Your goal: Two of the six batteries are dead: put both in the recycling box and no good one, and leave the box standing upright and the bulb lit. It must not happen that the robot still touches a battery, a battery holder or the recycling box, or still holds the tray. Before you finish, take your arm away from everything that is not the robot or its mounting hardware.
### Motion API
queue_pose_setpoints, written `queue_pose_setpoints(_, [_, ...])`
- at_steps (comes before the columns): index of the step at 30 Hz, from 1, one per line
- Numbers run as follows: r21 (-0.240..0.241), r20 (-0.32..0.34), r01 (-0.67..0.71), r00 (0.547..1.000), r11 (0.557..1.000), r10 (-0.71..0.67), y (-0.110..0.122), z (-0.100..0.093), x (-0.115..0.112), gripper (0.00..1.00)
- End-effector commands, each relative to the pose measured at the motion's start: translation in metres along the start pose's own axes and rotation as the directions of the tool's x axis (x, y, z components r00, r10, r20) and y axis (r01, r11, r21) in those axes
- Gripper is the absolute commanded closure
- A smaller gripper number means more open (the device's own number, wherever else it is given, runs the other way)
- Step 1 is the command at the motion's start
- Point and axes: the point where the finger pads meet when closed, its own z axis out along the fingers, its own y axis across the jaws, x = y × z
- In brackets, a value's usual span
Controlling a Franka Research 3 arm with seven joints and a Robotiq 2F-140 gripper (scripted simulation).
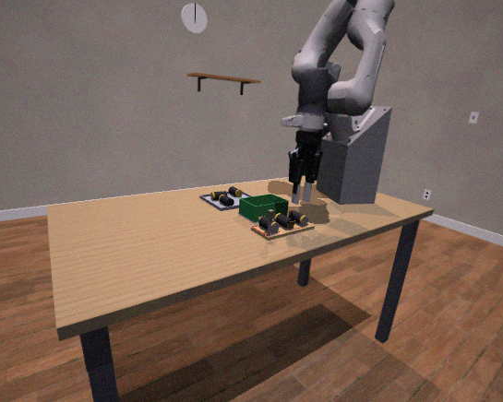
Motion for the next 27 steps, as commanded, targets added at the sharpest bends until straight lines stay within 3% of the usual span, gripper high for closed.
queue_pose_setpoints(1, [-0.001,-0.002,-0.007,1.000,1.000,0.007,0.000,0.000,0.001,0.71])
queue_pose_setpoints(3, [-0.001,-0.002,-0.007,1.000,1.000,0.007,0.000,-0.004,0.001,0.71])
queue_pose_setpoints(9, [-0.001,-0.002,-0.007,1.000,1.000,0.007,0.000,-0.042,0.001,0.71])
queue_pose_setpoints(15, [-0.001,-0.002,-0.007,1.000,1.000,0.007,0.000,-0.043,0.001,0.71])
queue_pose_setpoints(21, [-0.001,-0.002,-0.007,1.000,1.000,0.007,-0.058,-0.043,0.003,0.71])
queue_pose_setpoints(27, [-0.001,-0.002,-0.007,1.000,1.000,0.007,-0.063,-0.043,0.003,0.71])
